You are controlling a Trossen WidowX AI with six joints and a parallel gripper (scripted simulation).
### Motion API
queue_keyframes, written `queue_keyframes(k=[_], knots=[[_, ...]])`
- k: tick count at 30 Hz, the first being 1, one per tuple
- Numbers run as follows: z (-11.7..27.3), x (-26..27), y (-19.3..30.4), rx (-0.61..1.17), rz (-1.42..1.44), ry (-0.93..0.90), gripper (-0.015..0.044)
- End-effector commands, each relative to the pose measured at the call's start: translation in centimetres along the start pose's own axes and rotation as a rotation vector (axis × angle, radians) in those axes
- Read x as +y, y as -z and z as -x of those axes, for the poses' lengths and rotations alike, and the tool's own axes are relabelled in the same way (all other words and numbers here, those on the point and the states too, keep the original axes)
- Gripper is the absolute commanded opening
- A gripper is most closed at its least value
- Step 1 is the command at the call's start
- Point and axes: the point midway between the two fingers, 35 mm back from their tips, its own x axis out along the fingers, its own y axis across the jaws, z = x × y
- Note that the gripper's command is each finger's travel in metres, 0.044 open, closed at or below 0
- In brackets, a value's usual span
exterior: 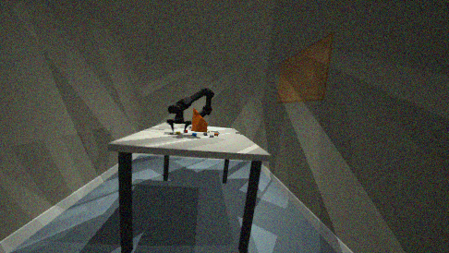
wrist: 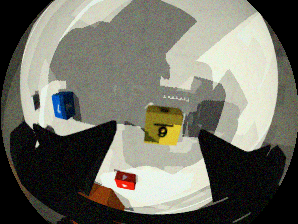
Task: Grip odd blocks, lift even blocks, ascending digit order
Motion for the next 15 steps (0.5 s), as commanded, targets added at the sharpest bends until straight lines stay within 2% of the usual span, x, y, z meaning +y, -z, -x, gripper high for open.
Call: queue_keyframes(k=[1, 5, 7, 11, 15], knots=[[3.2, -0.2, -0.2, -0.013, 0.004, 0.008, 0.04], [3.2, -0.2, -0.2, -0.013, 0.004, 0.008, 0.04], [4.5, -0.3, -0.3, -0.013, 0.004, 0.009, 0.0348], [11.0, -0.2, -0.1, -0.013, 0.003, 0.012, 0.0242], [11.3, -0.2, -0.1, -0.013, 0.003, 0.011, 0.0138]])
